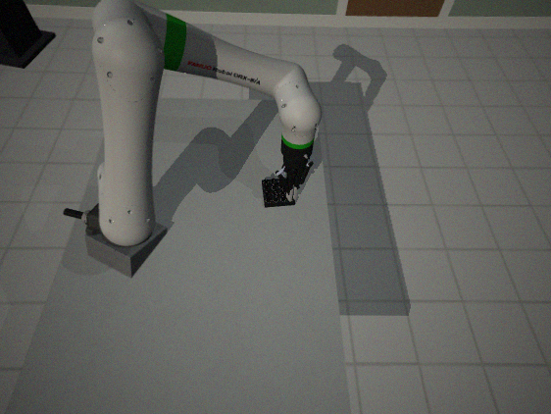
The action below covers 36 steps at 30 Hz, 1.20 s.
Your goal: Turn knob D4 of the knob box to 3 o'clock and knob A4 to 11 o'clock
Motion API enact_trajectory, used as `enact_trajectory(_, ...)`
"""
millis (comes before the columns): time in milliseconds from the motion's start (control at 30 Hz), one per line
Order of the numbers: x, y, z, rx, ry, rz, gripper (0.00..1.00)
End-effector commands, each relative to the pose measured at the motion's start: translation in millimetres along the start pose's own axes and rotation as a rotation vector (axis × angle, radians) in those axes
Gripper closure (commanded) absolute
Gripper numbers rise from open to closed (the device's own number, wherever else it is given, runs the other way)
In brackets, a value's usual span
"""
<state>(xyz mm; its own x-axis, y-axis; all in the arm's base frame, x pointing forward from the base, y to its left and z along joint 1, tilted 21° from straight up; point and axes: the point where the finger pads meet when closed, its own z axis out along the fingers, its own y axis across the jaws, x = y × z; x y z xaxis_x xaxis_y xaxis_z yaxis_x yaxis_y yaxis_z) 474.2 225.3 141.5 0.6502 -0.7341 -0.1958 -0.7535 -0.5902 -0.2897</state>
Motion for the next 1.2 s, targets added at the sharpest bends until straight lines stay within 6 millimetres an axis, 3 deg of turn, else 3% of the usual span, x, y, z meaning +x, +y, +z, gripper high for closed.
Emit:
enact_trajectory(0, 0.2, -0.1, -0.2, 0.002, -0.004, -0.125, 0.95)
enact_trajectory(1167, 0.2, -0.1, -0.2, 0.003, -0.004, -0.912, 0.95)
